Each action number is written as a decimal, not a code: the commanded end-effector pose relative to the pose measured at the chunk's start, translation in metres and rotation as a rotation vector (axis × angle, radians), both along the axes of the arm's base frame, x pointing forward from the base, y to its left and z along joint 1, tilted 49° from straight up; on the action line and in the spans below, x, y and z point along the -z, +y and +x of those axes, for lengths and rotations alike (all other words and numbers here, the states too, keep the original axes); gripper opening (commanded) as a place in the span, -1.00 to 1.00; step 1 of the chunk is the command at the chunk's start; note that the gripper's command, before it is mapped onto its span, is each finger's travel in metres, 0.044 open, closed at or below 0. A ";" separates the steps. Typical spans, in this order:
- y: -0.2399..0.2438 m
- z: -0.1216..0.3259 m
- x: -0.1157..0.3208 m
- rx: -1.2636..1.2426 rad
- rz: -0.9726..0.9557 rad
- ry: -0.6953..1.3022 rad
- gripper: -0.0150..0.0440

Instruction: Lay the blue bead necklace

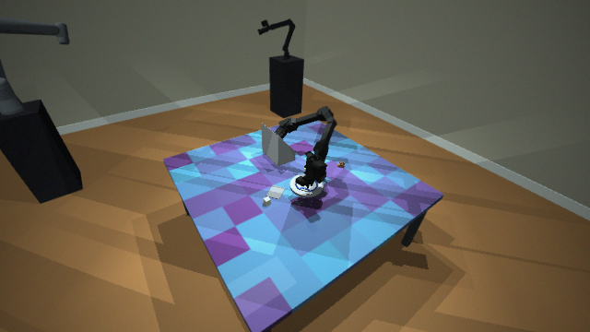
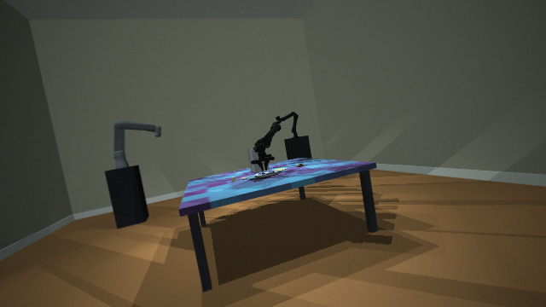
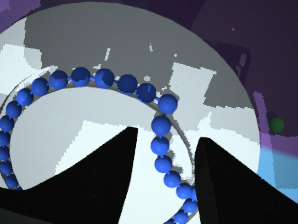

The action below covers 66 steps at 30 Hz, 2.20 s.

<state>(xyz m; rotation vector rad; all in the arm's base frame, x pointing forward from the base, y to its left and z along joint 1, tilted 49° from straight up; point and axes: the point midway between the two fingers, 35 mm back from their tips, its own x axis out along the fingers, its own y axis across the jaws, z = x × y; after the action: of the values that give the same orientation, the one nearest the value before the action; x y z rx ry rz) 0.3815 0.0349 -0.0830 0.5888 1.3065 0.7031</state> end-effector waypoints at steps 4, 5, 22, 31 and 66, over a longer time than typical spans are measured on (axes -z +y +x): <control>0.011 -0.001 0.009 -0.002 0.003 0.013 -0.08; 0.013 -0.001 0.010 -0.002 0.003 0.014 -0.08; 0.019 -0.001 0.015 -0.005 0.000 0.011 -0.49; 0.019 -0.001 0.015 -0.005 0.000 0.011 -0.49; 0.007 0.001 0.019 -0.003 0.003 0.018 -0.49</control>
<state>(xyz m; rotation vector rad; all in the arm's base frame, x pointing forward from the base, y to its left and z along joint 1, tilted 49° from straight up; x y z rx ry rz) 0.3816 0.0460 -0.0968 0.5968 1.3214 0.7005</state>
